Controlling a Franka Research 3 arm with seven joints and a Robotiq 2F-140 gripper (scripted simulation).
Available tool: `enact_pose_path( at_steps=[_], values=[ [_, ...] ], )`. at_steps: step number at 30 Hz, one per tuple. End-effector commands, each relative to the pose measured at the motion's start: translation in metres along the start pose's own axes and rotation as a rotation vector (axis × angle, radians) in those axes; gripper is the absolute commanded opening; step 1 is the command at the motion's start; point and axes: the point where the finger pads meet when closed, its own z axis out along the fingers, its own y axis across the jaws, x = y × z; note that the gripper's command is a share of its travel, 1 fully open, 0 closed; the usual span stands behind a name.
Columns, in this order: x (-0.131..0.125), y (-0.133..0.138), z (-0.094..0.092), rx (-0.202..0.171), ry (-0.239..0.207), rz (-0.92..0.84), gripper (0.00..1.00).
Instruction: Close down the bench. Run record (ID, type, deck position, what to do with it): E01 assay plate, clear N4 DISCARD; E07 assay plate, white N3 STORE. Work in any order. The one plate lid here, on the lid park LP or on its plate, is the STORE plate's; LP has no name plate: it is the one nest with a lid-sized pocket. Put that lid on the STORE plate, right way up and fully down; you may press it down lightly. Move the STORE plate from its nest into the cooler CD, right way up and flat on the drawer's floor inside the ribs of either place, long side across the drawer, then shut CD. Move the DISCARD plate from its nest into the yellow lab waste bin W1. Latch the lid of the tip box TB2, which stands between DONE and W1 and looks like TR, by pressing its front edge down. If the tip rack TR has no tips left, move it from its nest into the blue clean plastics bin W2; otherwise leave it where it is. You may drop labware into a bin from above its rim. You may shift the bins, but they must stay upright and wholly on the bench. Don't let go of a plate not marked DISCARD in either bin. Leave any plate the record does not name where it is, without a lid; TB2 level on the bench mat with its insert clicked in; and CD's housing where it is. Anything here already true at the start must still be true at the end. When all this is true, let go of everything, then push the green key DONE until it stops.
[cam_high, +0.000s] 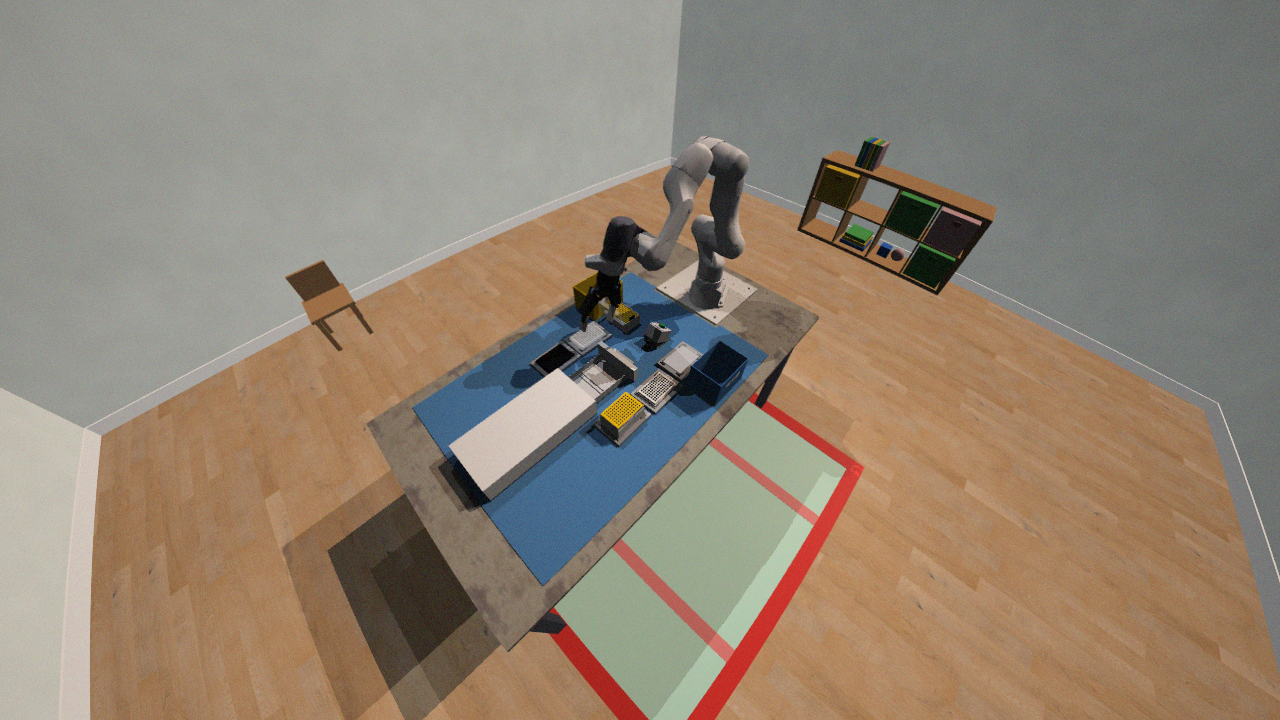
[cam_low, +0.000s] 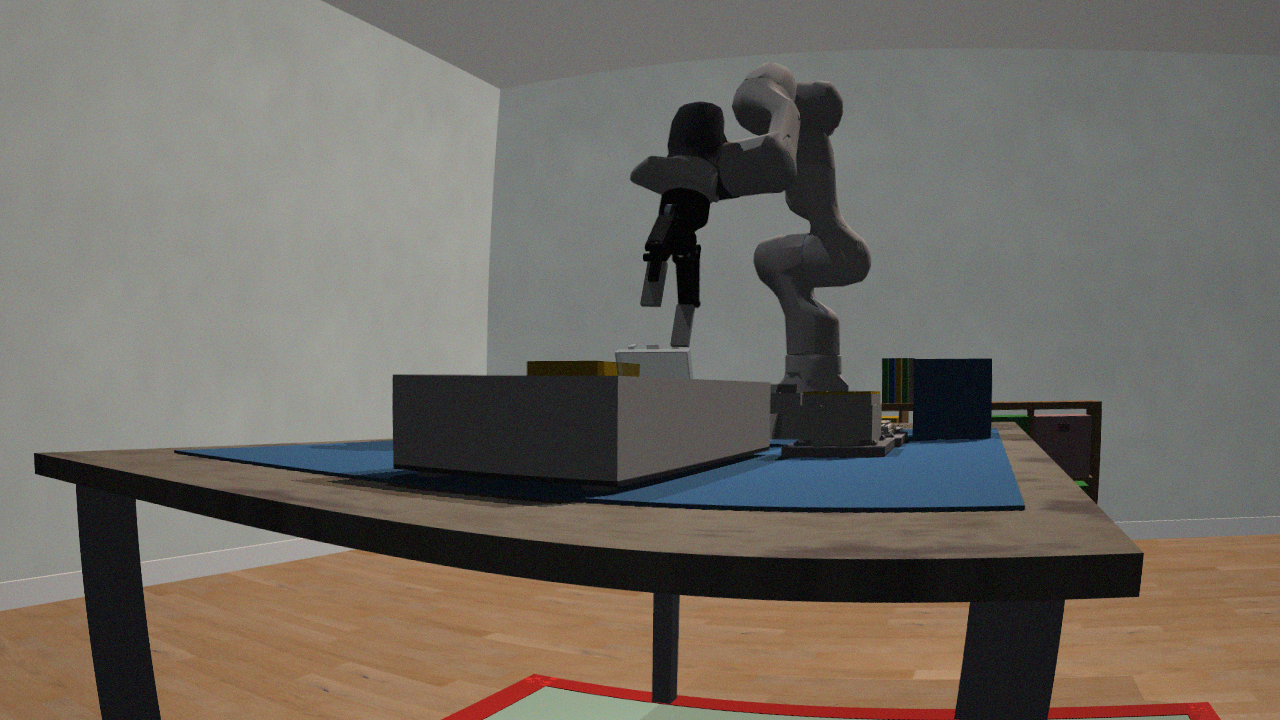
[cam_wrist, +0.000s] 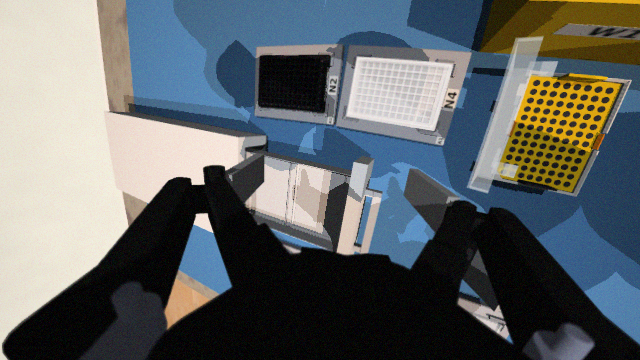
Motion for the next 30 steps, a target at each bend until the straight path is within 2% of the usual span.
enact_pose_path(
  at_steps=[1,13,16,30],
  values=[
    [-0.008,0.0,-0.005,-0.012,-0.007,-0.063,0.0],
    [-0.032,0.003,-0.021,-0.079,-0.048,-0.404,0.0],
    [-0.032,0.003,-0.021,-0.08,-0.049,-0.41,0.0],
    [-0.053,0.01,-0.041,-0.134,-0.099,-0.716,0.0]
  ],
)
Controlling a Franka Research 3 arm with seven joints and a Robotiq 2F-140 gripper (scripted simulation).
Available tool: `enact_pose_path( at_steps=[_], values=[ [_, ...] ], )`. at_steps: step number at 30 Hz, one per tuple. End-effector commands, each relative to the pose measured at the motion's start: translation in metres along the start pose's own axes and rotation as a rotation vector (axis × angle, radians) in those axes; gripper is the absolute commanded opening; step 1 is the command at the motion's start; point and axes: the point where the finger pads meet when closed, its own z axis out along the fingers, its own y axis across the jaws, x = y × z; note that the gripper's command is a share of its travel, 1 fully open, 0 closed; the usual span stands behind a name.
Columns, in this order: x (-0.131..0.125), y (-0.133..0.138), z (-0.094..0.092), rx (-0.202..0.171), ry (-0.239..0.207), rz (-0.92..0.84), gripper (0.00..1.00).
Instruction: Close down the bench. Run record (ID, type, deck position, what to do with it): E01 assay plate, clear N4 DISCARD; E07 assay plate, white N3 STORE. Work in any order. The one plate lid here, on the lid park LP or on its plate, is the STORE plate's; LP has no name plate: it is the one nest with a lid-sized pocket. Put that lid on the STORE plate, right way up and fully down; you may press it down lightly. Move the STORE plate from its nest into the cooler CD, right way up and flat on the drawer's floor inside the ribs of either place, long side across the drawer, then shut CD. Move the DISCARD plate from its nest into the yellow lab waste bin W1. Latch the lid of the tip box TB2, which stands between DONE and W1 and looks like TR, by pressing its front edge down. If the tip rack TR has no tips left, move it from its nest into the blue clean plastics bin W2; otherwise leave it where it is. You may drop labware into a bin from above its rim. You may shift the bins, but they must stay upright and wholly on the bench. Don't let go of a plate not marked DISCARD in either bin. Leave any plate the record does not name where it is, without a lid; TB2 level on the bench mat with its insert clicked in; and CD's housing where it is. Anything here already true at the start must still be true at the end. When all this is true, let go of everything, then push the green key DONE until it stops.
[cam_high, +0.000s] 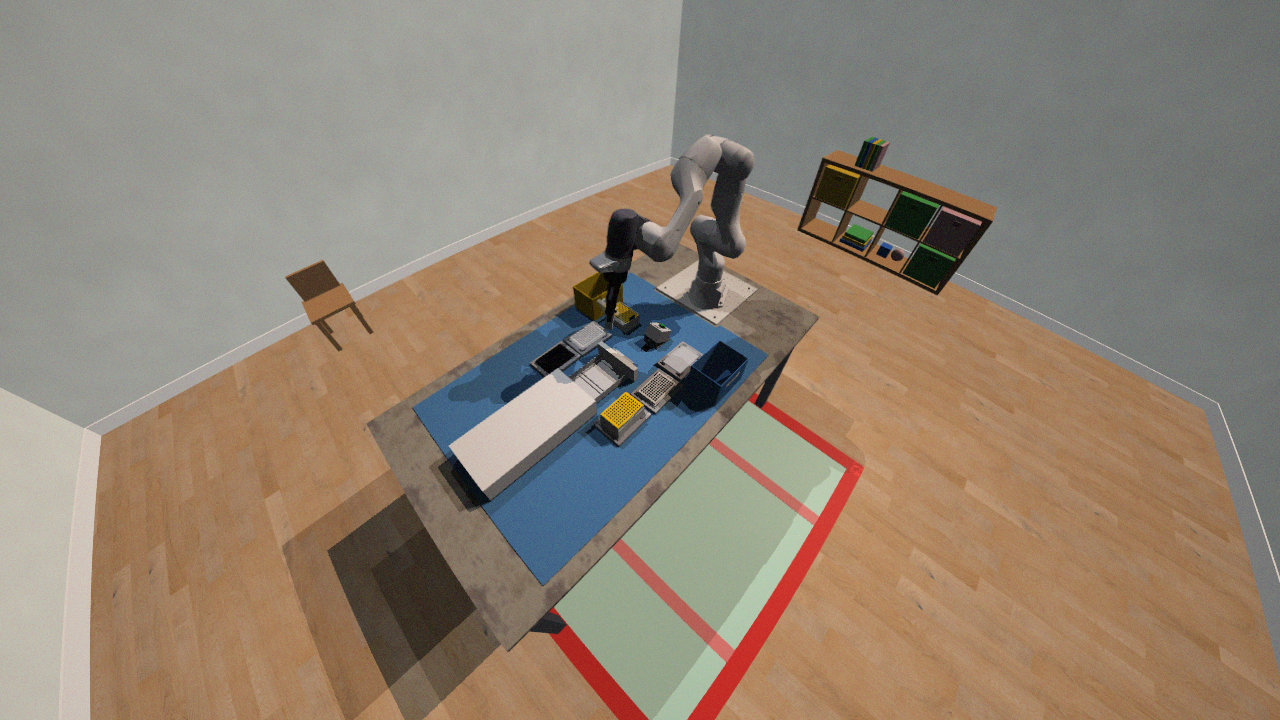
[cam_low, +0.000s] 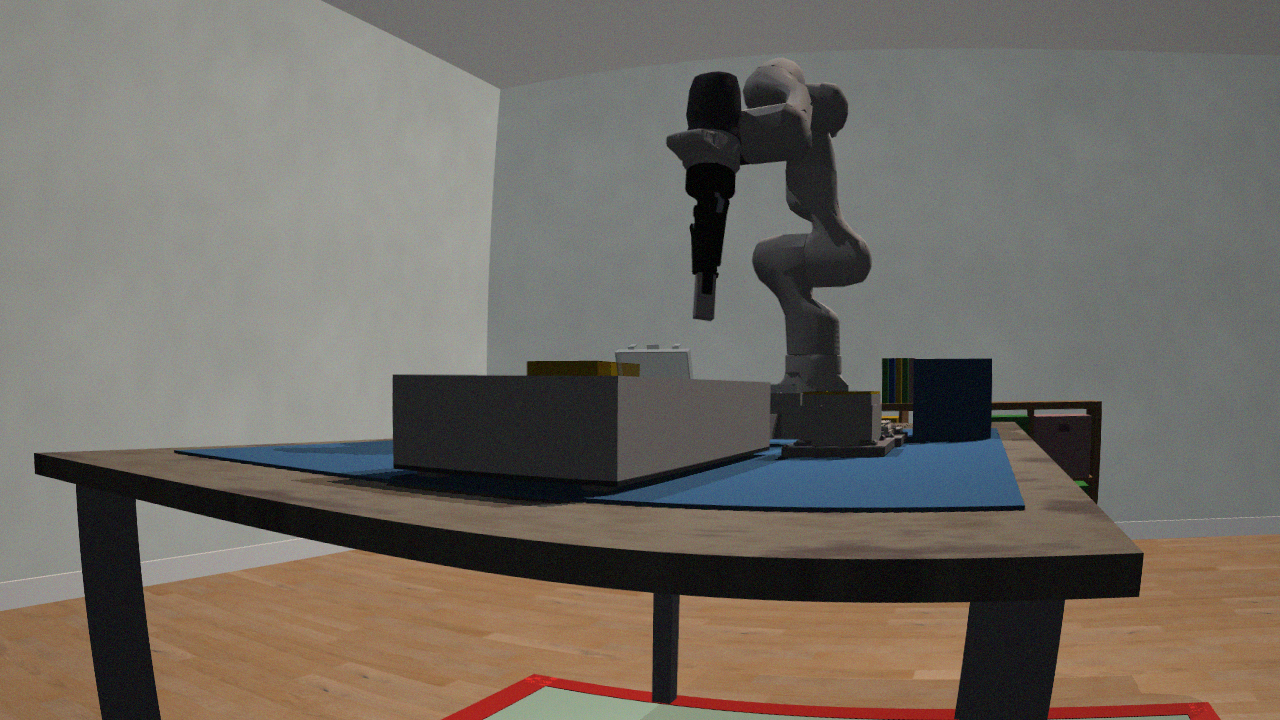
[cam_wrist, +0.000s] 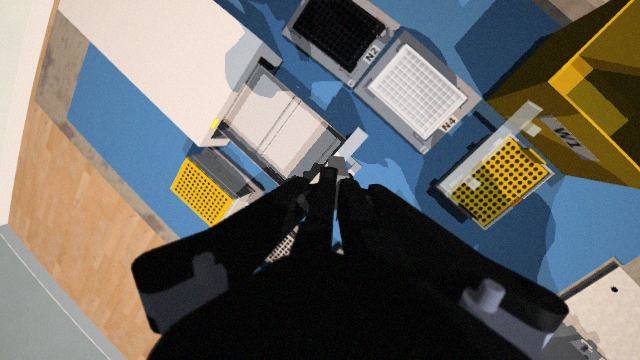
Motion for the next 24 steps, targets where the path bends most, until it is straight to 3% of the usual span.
enact_pose_path(
  at_steps=[1,24],
  values=[
    [-0.007,0.004,-0.002,-0.024,-0.021,-0.161,0.0],
    [-0.04,0.005,-0.033,-0.082,-0.107,-0.598,0.0]
  ],
)
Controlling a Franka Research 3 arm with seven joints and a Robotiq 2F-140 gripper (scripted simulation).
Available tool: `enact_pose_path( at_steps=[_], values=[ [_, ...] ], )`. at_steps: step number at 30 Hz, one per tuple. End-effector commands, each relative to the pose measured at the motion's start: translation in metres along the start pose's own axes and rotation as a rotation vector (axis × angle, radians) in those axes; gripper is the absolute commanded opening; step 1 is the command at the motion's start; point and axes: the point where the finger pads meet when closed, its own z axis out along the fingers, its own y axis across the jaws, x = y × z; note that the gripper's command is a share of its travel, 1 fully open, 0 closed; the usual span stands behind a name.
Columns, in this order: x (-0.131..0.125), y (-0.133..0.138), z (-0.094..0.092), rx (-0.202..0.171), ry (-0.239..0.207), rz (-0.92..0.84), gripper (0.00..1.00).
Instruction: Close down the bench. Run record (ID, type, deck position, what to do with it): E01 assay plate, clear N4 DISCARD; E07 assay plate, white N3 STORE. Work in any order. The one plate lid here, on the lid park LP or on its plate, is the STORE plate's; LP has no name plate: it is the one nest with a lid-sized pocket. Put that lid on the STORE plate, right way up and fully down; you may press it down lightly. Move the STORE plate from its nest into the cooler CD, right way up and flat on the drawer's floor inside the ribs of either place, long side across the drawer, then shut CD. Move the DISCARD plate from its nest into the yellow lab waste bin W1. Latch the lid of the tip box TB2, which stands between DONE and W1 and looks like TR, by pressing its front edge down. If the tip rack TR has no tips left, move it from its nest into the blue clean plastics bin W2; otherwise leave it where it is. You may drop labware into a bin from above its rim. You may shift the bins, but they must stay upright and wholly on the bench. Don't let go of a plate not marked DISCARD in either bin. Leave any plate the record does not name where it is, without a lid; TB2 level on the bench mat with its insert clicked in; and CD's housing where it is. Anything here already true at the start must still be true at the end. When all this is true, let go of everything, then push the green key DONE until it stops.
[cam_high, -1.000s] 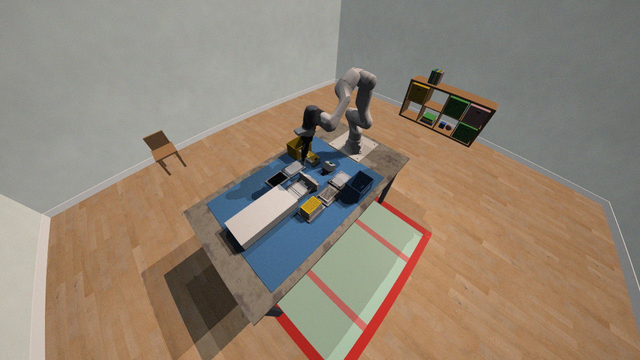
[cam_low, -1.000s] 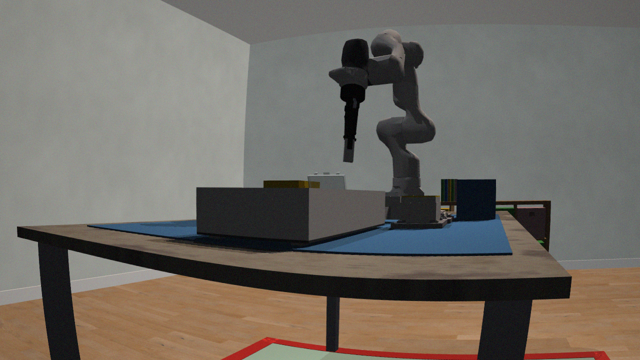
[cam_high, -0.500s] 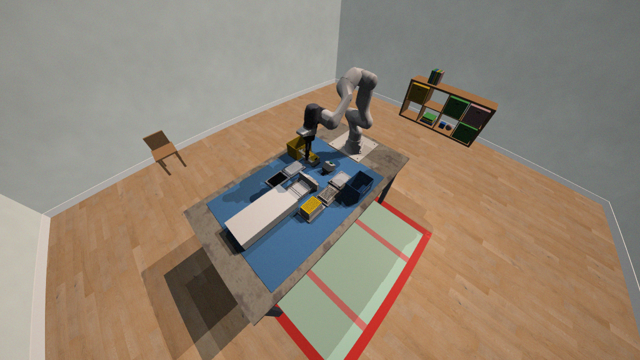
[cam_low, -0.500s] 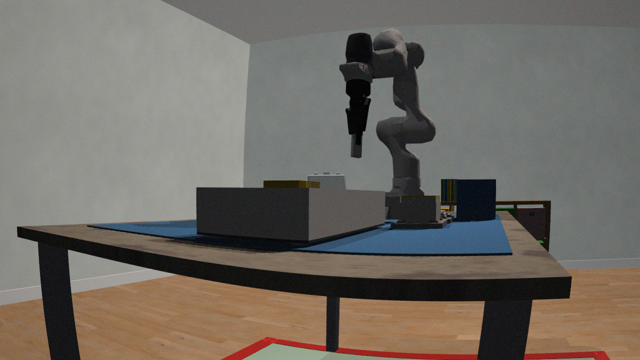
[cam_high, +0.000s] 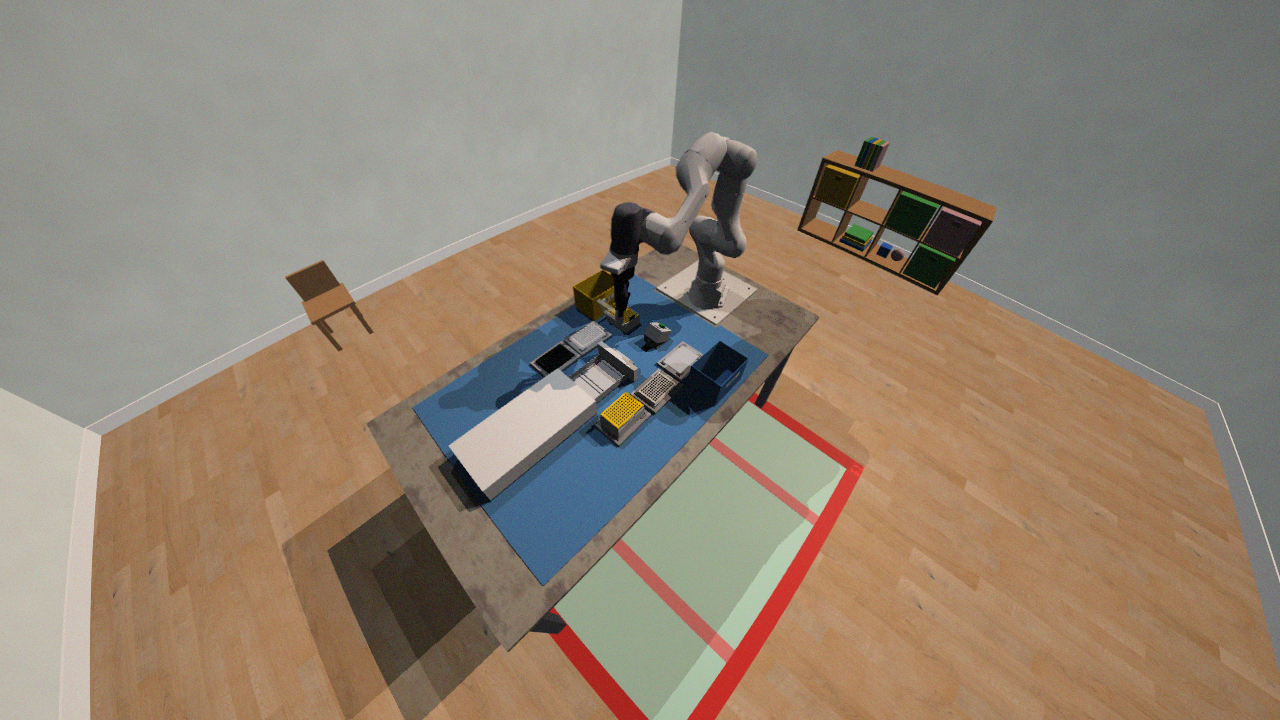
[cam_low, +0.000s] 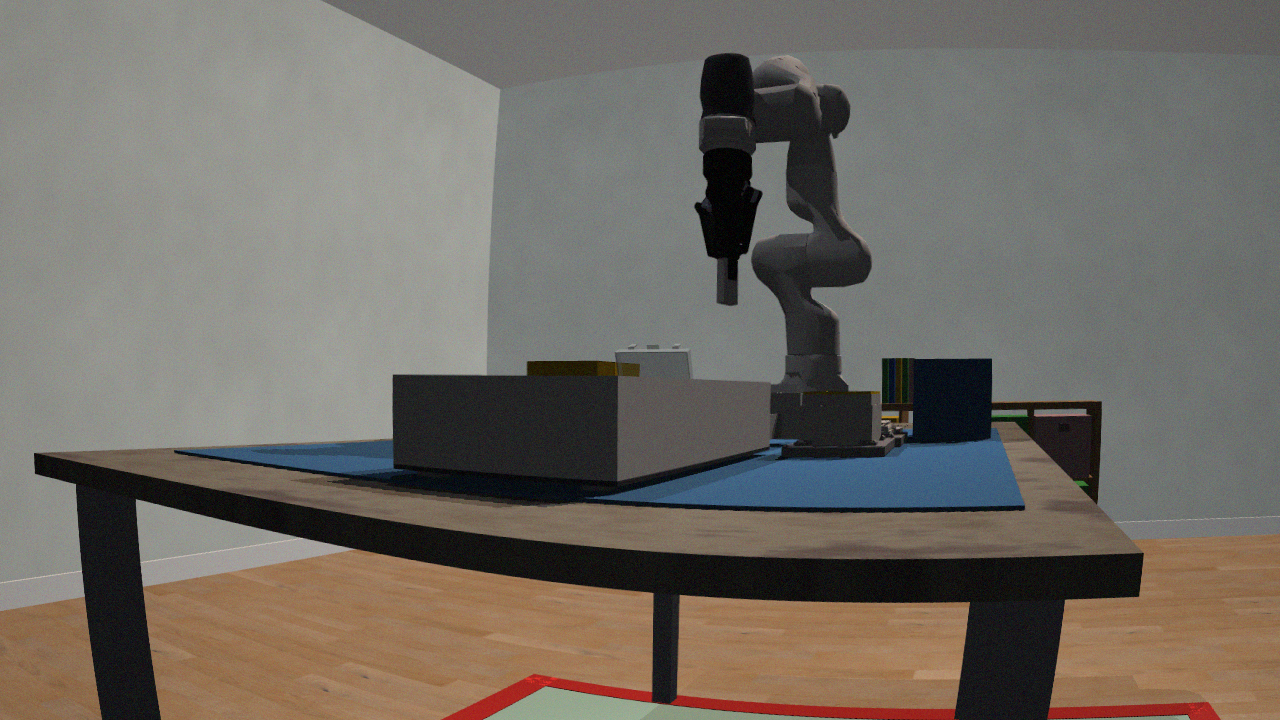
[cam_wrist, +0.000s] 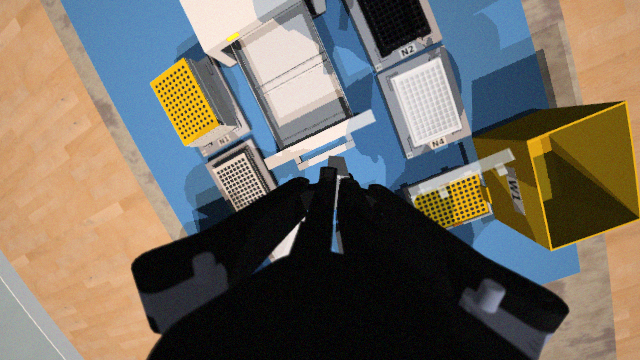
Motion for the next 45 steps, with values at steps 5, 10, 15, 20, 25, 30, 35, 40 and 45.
enact_pose_path(
  at_steps=[5,10,15,20,25,30,35,40,45],
  values=[
    [-0.016,0.0,-0.011,-0.024,-0.047,-0.255,0.0],
    [-0.024,-0.001,-0.019,-0.033,-0.069,-0.355,0.0],
    [-0.028,-0.002,-0.022,-0.038,-0.084,-0.422,0.0],
    [-0.036,-0.002,-0.03,-0.044,-0.108,-0.521,0.0],
    [-0.036,-0.002,-0.03,-0.044,-0.108,-0.521,0.0],
    [-0.036,-0.002,-0.03,-0.044,-0.108,-0.521,0.0],
    [-0.036,-0.002,-0.03,-0.044,-0.108,-0.521,0.0],
    [-0.035,0.001,-0.029,-0.044,-0.108,-0.528,0.0],
    [-0.026,0.019,-0.025,-0.044,-0.108,-0.528,0.0]
  ],
)
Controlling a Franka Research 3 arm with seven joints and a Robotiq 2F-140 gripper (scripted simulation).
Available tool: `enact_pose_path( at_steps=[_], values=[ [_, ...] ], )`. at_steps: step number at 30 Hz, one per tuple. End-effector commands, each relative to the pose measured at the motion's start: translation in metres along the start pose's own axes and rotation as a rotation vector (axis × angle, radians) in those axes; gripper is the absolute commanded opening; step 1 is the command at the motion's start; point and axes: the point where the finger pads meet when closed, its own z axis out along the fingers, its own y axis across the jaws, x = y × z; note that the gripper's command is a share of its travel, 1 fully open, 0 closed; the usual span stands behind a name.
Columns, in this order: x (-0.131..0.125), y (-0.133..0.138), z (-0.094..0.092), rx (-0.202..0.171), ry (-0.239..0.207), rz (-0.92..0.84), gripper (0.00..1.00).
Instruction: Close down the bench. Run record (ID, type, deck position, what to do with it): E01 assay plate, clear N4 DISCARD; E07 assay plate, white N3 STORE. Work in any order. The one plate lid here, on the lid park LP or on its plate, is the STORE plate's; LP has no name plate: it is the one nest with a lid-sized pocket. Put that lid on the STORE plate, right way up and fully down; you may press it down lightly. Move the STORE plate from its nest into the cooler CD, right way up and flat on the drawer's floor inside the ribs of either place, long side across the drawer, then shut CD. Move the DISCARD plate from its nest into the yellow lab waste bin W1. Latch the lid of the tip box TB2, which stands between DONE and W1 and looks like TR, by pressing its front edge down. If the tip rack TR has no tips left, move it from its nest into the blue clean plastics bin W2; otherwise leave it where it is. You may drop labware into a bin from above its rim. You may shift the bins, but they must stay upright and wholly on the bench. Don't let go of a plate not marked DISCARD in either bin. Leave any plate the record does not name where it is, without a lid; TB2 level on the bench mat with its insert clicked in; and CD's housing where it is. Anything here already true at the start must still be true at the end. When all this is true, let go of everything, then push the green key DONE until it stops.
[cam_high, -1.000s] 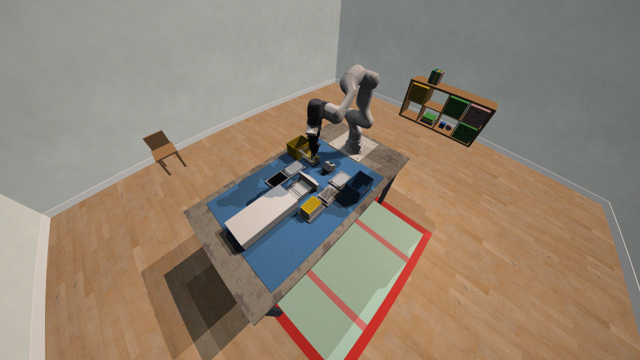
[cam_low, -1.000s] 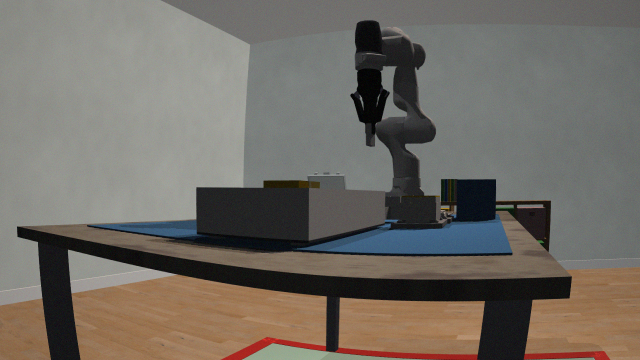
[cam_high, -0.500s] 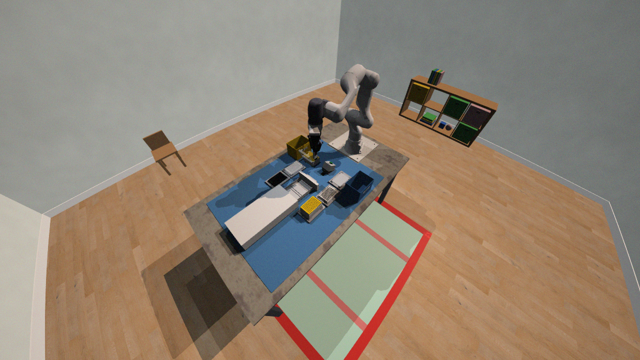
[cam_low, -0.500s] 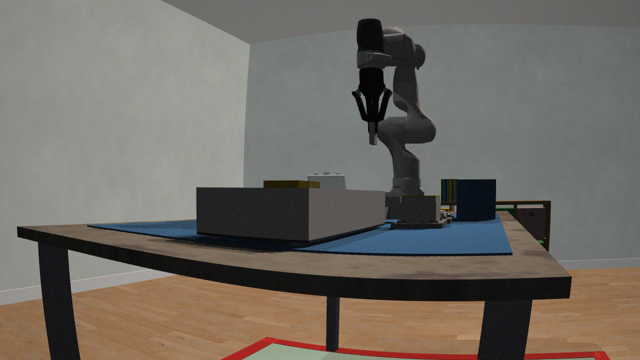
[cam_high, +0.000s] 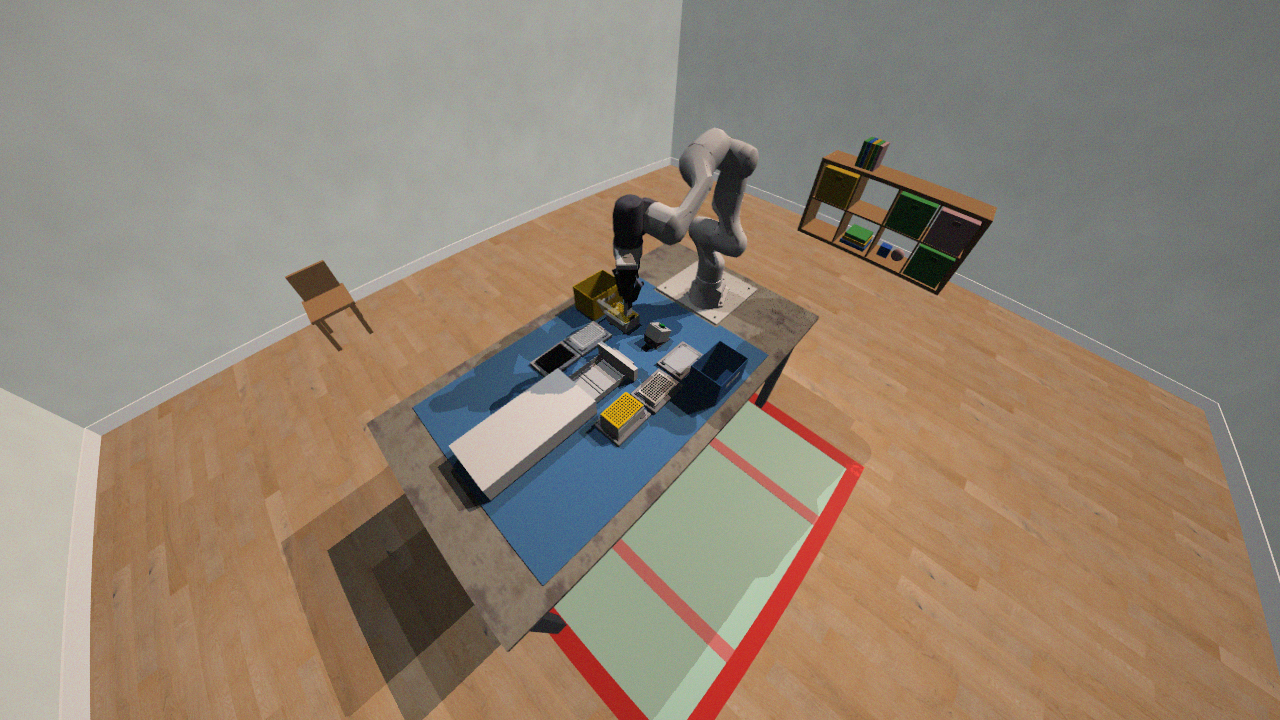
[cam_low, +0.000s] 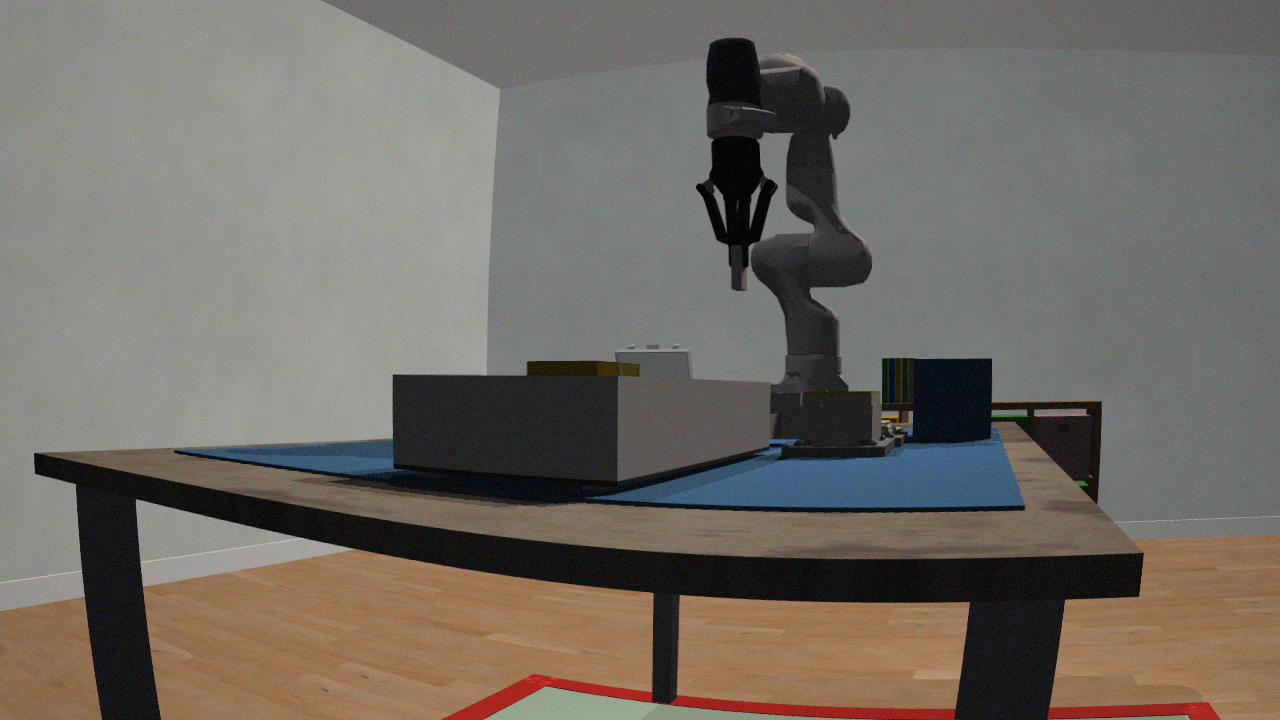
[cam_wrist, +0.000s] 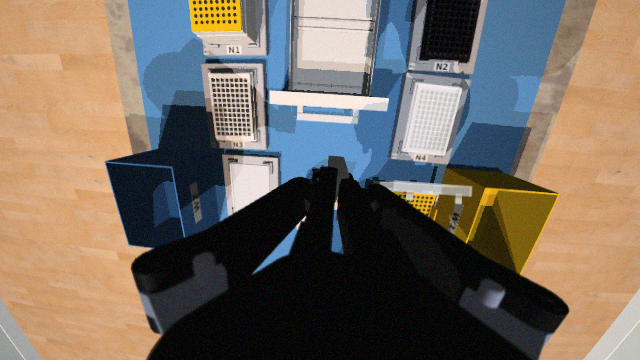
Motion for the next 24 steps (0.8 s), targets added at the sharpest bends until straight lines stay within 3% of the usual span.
enact_pose_path(
  at_steps=[1,24],
  values=[
    [0.0,0.012,0.003,-0.003,0.0,-0.027,0.0],
    [0.0,0.09,0.021,-0.003,0.0,-0.027,0.0]
  ],
)
